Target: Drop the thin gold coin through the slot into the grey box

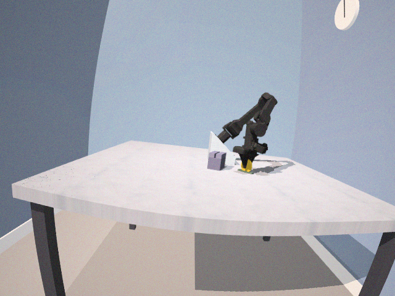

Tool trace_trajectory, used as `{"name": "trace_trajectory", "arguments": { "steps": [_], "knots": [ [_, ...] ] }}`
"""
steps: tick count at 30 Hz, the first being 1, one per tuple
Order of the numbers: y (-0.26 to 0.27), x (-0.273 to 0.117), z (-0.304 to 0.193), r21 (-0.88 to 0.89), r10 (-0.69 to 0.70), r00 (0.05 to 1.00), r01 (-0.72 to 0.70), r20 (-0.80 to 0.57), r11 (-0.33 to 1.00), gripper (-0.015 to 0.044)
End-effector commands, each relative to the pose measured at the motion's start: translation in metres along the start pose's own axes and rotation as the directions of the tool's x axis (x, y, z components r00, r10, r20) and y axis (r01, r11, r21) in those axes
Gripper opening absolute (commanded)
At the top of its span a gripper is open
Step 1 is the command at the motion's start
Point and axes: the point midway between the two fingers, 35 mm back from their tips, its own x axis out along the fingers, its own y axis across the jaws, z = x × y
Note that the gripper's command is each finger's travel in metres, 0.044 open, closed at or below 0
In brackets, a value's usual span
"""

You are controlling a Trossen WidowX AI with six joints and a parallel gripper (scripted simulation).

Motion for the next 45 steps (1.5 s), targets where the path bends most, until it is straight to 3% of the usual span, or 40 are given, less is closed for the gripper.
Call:
{"name": "trace_trajectory", "arguments": {
  "steps": [1, 5, 11, 21, 45],
  "knots": [
    [0.0, 0.008, -0.003, 0.011, 0.006, 1.0, -0.006, -0.006, 1.0, 0.0161],
    [0.001, 0.011, -0.003, 0.011, 0.007, 1.0, -0.007, -0.005, 1.0, 0.0161],
    [0.001, 0.011, -0.003, 0.011, 0.007, 1.0, -0.007, -0.005, 1.0, 0.0003],
    [0.0, 0.01, -0.003, 0.011, 0.006, 1.0, -0.006, -0.005, 1.0, 0.0],
    [-0.004, -0.049, -0.001, 0.011, 0.001, 1.0, -0.001, -0.01, 1.0, 0.0]
  ]
}}
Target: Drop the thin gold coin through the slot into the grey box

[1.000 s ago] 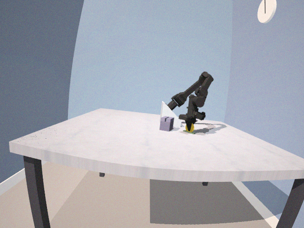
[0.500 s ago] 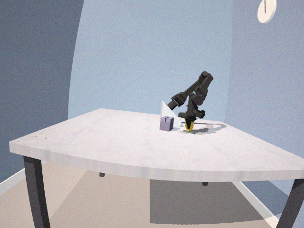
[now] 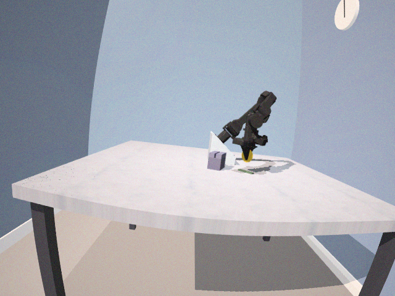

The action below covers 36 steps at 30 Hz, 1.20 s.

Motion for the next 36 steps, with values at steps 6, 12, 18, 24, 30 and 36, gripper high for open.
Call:
{"name": "trace_trajectory", "arguments": {
  "steps": [6, 12, 18, 24, 30, 36],
  "knots": [
    [0.001, -0.027, 0.002, -0.012, -0.012, 1.0, 0.012, 0.014, 1.0, 0.0],
    [0.003, -0.042, 0.001, -0.012, -0.01, 1.0, 0.011, 0.015, 1.0, 0.0],
    [0.004, -0.046, 0.001, 0.01, -0.01, 1.0, 0.01, 0.015, 1.0, 0.0],
    [0.004, -0.046, 0.003, 0.207, -0.01, 1.0, 0.007, 0.015, 0.978, 0.0],
    [0.005, -0.046, 0.005, 0.401, -0.01, 1.0, 0.003, 0.015, 0.916, 0.0],
    [0.005, -0.047, 0.007, 0.579, -0.01, 1.0, -0.001, 0.015, 0.816, 0.0]
  ]
}}
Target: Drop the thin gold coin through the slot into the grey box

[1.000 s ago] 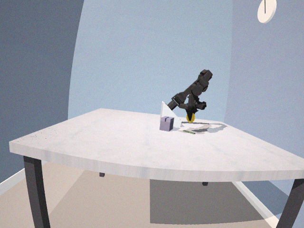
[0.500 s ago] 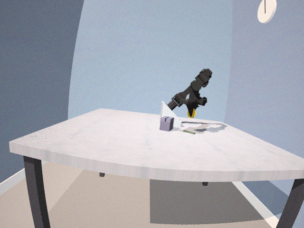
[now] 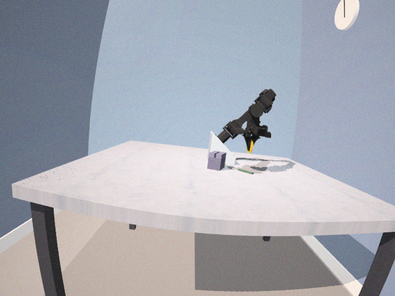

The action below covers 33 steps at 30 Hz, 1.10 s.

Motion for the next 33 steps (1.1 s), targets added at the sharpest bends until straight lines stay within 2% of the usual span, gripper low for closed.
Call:
{"name": "trace_trajectory", "arguments": {
  "steps": [1, 14, 33],
  "knots": [
    [0.002, -0.002, 0.002, 0.117, -0.001, 1.0, 0.0, 0.007, 0.993, 0.0],
    [0.005, -0.002, 0.005, 0.512, 0.0, 1.0, -0.003, 0.007, 0.859, 0.0],
    [-0.03, -0.003, -0.002, 0.519, -0.014, 1.0, 0.009, 0.006, 0.855, 0.0]
  ]
}}
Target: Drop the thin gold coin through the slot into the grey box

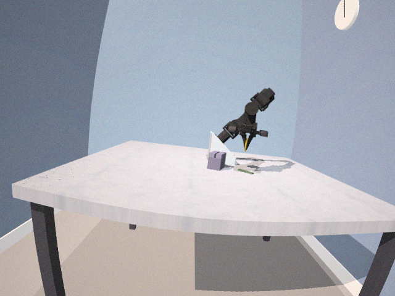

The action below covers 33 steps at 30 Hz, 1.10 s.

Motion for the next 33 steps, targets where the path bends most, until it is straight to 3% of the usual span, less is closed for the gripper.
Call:
{"name": "trace_trajectory", "arguments": {
  "steps": [1, 33],
  "knots": [
    [-0.012, 0.001, 0.003, 0.006, -0.006, 1.0, 0.006, -0.002, 1.0, 0.0],
    [-0.095, 0.001, 0.013, 0.007, -0.012, 1.0, 0.012, -0.003, 1.0, 0.0]
  ]
}}
